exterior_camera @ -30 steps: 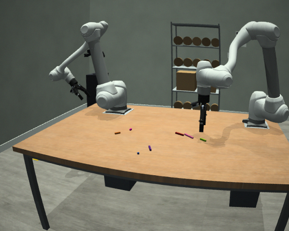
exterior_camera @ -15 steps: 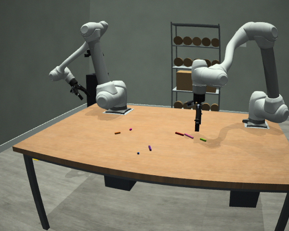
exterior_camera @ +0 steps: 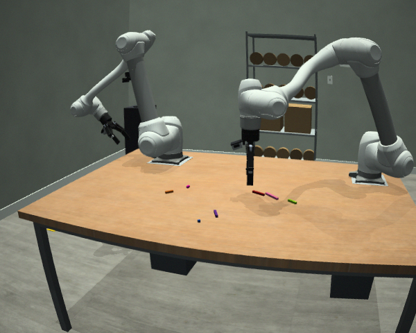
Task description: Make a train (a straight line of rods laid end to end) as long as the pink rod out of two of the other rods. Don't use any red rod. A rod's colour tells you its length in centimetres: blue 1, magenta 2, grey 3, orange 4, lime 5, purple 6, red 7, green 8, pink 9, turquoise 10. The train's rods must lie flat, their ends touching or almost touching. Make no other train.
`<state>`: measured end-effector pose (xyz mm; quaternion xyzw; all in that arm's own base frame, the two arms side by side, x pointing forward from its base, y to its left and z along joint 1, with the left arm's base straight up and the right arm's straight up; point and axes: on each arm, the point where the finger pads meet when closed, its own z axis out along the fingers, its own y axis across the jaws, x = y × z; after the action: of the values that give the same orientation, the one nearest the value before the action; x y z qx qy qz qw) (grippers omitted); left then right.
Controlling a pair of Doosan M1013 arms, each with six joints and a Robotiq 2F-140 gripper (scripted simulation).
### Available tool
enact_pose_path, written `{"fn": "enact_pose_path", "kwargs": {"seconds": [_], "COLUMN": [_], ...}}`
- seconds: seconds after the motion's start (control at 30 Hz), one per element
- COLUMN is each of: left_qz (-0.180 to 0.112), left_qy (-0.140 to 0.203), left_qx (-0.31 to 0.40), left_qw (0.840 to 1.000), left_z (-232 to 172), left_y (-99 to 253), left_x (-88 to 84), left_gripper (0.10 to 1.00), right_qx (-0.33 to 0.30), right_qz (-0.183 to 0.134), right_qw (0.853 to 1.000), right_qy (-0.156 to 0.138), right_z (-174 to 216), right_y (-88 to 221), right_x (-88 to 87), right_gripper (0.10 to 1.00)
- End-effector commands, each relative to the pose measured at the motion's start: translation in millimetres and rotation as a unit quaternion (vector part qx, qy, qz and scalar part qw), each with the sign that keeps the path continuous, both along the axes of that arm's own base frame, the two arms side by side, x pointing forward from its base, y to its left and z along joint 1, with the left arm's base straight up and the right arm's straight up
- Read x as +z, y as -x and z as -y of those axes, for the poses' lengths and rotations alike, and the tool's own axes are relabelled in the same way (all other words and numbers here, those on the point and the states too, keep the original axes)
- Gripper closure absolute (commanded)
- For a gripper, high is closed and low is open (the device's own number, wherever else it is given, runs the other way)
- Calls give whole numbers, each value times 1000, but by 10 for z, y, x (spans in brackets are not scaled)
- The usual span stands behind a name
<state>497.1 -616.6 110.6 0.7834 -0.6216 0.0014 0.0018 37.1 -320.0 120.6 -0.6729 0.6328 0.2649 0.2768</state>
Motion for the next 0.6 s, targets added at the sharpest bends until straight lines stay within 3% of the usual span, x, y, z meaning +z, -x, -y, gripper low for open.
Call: {"fn": "enact_pose_path", "kwargs": {"seconds": [0.0, 0.23, 0.3, 0.33, 0.57], "left_qz": [0, 0, 0, 0, 0], "left_qy": [-2, -2, -2, -2, -2], "left_qx": [26, 81, 81, 105, 154], "left_qw": [1000, 997, 997, 995, 988], "left_z": [405, 1211, 1211, 1537, 2206], "left_y": [-119, -259, -259, -288, -293], "left_x": [53, 110, 110, 121, 119], "left_gripper": [98, 98, 98, 98, 98], "right_qx": [0, 0, 0, 0, 0], "right_qz": [0, 0, 0, 0, 0], "right_qw": [1000, 1000, 1000, 1000, 1000], "right_qy": [0, 0, 0, 0, 0], "right_z": [3, 3, 3, 3, 3], "right_y": [-1, -1, -1, -1, -1], "right_x": [4, 4, 4, 4, 4], "right_gripper": [98, 98, 98, 98, 98]}}
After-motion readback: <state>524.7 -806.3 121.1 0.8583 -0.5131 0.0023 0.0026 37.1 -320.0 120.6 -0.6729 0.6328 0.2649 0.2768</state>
